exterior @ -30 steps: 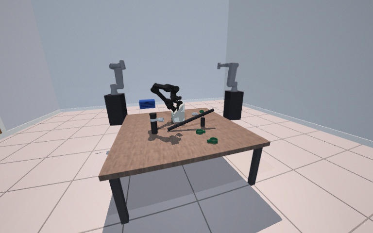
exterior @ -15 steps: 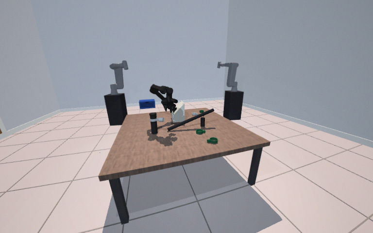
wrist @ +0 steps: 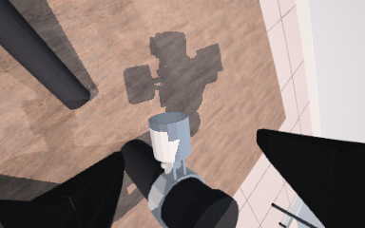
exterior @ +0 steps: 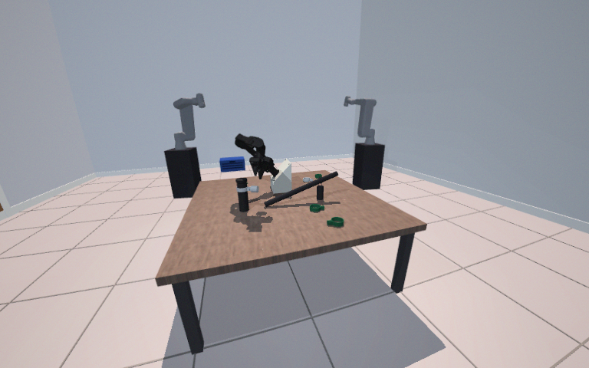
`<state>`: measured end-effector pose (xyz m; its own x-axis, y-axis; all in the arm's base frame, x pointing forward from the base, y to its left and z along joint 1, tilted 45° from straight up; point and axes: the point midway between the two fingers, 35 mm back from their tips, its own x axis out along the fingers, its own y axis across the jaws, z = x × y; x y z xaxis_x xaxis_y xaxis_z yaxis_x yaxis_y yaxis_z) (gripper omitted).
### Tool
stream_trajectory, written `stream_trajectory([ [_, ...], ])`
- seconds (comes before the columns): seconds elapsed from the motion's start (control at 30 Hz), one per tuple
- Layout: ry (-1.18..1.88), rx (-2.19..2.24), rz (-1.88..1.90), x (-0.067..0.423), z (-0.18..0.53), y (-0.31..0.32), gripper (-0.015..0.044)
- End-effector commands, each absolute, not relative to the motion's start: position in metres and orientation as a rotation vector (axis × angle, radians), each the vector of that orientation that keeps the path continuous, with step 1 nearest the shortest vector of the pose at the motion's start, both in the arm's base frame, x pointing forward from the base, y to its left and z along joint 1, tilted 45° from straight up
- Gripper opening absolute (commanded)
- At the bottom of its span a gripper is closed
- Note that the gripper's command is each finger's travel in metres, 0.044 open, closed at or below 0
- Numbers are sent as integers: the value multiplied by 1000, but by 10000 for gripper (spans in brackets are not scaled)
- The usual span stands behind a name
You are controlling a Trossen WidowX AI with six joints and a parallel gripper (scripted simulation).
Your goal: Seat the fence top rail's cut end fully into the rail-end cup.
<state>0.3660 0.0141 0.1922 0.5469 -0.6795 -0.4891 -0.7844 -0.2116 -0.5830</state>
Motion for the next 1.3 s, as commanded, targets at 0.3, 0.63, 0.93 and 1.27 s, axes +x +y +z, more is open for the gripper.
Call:
stream_trajectory([
  [0.3,1176,-1958,144,370,171,-16,440],
  [0.63,1177,-1956,145,376,167,-22,440],
  [0.93,1178,-1955,147,385,160,-31,440],
  [1.27,1177,-1954,146,394,153,-42,440],
])
